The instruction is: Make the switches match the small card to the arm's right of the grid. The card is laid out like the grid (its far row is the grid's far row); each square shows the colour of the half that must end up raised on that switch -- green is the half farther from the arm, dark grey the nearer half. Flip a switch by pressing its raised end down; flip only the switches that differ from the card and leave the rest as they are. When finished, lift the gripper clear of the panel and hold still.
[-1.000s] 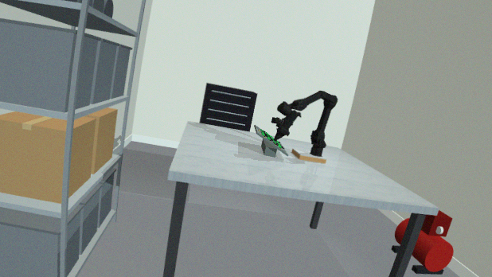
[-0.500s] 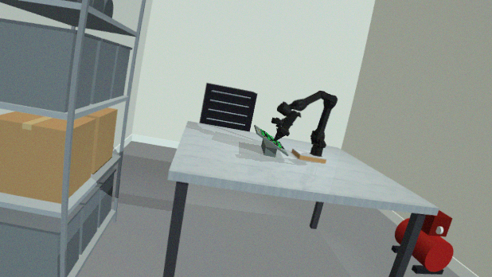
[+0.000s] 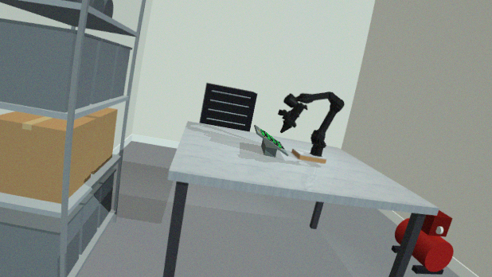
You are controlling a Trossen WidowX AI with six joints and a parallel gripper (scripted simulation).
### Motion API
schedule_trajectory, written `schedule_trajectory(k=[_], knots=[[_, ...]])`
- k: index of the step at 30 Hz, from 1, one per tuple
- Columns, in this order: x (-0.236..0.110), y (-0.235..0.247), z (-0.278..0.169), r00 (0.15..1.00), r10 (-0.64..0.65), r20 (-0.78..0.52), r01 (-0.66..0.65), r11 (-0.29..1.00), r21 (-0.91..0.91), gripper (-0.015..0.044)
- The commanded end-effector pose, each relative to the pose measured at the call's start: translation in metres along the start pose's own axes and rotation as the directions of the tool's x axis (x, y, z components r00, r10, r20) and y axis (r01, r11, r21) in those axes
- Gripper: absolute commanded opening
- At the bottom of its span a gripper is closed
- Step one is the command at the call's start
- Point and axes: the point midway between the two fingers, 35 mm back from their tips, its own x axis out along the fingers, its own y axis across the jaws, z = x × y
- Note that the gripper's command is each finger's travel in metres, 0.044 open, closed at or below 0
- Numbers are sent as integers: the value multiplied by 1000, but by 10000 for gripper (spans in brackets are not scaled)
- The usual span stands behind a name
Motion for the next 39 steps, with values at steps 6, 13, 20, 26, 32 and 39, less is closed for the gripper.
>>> schedule_trajectory(k=[6,13,20,26,32,39], knots=[[-2,-64,-32,1000,-6,10,6,1000,2,0],[33,-64,-31,1000,-6,-14,6,1000,2,0],[42,-64,-31,1000,-6,-14,6,1000,2,0],[45,-64,-31,1000,-6,-14,6,1000,2,0],[55,-64,-31,1000,-6,-14,6,1000,2,0],[57,-64,-31,1000,-6,-14,6,1000,2,0]])
